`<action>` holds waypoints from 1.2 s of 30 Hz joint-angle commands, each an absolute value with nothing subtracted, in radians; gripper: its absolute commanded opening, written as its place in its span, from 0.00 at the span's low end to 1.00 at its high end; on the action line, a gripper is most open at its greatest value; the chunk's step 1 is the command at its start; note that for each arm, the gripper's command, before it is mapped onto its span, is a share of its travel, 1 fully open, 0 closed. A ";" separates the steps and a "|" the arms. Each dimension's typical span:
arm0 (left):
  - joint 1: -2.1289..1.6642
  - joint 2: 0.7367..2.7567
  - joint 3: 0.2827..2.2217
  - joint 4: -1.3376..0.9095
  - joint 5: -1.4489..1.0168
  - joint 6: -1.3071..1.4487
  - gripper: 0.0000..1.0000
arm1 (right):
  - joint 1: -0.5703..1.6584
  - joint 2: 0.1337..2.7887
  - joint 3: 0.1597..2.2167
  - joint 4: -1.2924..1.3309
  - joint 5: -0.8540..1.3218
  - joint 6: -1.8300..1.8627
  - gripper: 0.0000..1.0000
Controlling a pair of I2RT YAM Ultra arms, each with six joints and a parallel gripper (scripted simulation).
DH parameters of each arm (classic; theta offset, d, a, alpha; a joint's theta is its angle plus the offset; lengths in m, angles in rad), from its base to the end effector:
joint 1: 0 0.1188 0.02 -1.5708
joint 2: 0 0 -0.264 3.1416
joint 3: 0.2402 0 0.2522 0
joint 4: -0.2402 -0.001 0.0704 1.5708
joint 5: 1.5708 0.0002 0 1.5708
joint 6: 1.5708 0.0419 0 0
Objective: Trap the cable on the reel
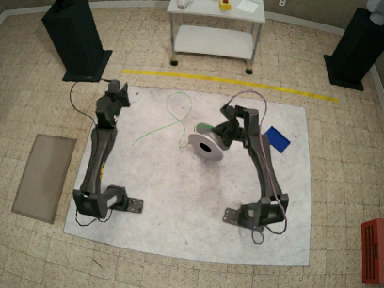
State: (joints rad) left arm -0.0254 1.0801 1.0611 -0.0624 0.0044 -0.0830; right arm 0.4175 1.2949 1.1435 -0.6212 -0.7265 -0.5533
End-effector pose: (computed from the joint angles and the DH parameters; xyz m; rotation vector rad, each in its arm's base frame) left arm 0.2535 -0.0056 0.3977 -0.0442 1.6523 -0.0862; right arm 0.2369 0.1366 0.3240 -1.3351 1.7769 0.7695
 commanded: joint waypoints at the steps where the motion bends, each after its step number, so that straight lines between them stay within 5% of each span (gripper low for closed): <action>1: -0.007 1.043 1.051 -0.017 -0.004 -0.033 0.30 | 0.423 1.289 1.192 -0.604 -0.743 -0.542 0.00; 36: 0.007 1.021 1.036 0.008 -0.007 0.007 0.30 | 0.490 1.271 1.313 -0.662 -0.601 -0.403 0.00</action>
